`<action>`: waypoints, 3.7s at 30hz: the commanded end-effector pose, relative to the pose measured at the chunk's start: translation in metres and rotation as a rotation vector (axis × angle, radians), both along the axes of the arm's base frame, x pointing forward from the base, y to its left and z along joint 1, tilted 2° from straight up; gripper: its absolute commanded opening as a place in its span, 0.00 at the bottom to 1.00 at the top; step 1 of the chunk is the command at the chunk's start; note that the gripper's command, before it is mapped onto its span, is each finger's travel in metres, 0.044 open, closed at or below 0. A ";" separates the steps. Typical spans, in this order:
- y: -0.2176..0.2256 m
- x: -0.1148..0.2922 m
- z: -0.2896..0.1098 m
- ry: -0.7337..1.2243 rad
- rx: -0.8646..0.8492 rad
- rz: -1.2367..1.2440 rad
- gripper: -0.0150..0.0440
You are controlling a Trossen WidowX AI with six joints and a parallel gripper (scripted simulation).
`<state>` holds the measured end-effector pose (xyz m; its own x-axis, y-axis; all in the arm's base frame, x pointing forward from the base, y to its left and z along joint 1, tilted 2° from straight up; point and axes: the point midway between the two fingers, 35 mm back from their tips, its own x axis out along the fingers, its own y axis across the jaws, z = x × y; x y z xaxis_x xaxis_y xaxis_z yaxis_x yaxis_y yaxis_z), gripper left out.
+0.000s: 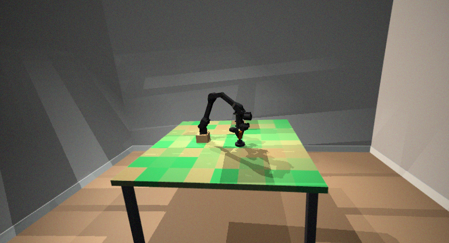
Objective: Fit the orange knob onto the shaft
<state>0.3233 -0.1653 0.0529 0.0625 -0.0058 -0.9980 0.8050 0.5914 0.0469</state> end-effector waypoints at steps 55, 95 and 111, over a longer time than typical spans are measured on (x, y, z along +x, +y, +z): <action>0.001 -0.002 -0.002 -0.006 0.025 -0.422 0.25; 0.001 -0.002 -0.003 -0.007 0.039 -0.631 0.25; 0.001 -0.002 0.000 -0.008 0.052 -0.840 0.25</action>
